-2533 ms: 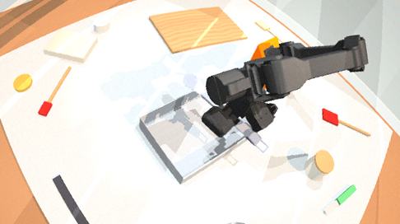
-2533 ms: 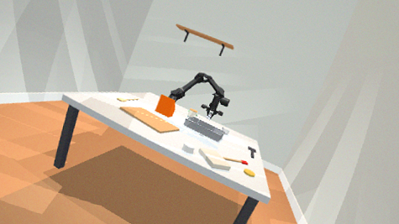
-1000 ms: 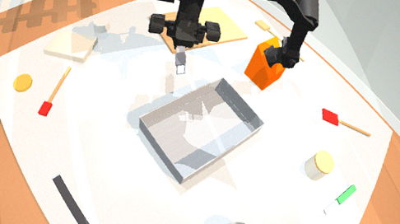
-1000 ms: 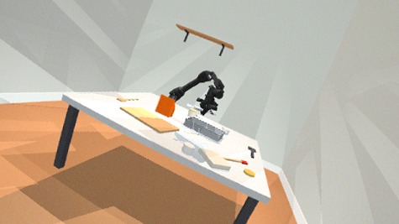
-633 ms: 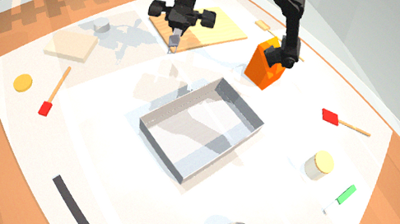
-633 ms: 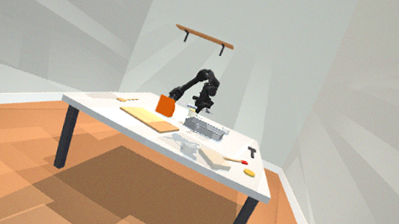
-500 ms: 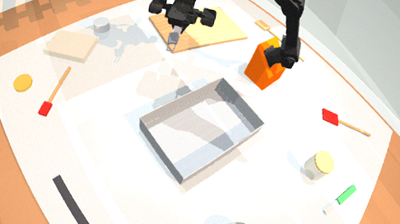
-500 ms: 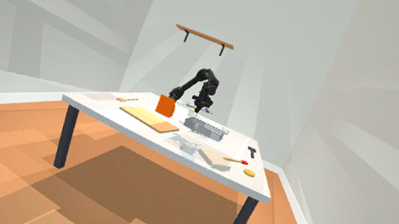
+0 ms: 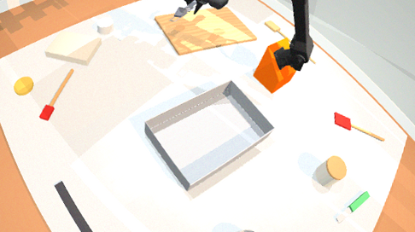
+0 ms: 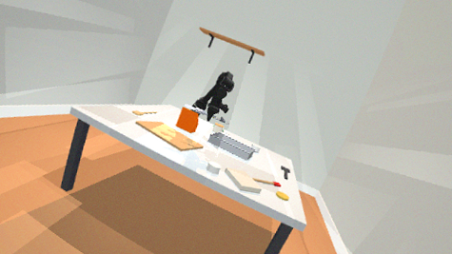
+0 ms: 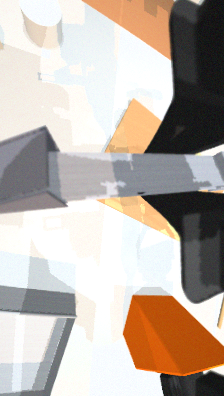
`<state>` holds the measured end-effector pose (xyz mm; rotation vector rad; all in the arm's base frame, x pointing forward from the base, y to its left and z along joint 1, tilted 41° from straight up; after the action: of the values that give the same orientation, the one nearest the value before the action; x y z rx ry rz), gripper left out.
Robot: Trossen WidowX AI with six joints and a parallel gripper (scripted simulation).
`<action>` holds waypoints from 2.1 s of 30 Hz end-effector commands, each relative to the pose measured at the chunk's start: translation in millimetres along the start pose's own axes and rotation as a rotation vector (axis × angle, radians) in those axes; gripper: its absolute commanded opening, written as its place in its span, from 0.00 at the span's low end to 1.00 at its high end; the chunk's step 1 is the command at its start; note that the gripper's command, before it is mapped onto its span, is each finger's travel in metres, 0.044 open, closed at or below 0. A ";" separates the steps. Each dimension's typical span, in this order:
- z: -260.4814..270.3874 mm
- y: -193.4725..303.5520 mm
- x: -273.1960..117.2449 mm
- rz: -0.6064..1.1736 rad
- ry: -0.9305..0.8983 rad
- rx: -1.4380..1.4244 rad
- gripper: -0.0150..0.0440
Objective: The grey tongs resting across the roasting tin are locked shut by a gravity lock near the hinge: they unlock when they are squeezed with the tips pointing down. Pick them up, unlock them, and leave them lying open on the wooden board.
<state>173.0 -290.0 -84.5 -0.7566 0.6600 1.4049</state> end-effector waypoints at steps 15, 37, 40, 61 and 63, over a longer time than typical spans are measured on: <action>-45.6 122.9 1.6 0.013 0.008 0.409 0.00; -45.8 175.5 14.4 -0.279 -0.082 0.543 0.00; -44.0 178.2 13.6 -0.414 -0.099 0.537 0.00; -39.2 213.6 -18.2 -1.204 0.019 0.505 0.00; -39.2 213.6 -18.2 -1.204 0.019 0.505 0.00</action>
<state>-42.5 -327.1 -111.3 -0.5579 0.4083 0.1261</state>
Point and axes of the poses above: the point midway between the two fingers, 35 mm back from their tips, its own x axis out along the fingers, its own z axis across the jaws, y = z × x, the point moved 1 cm from there along -x, back along the fingers, and after that the axes turned 15 degrees about x, right-handed, at the moved point
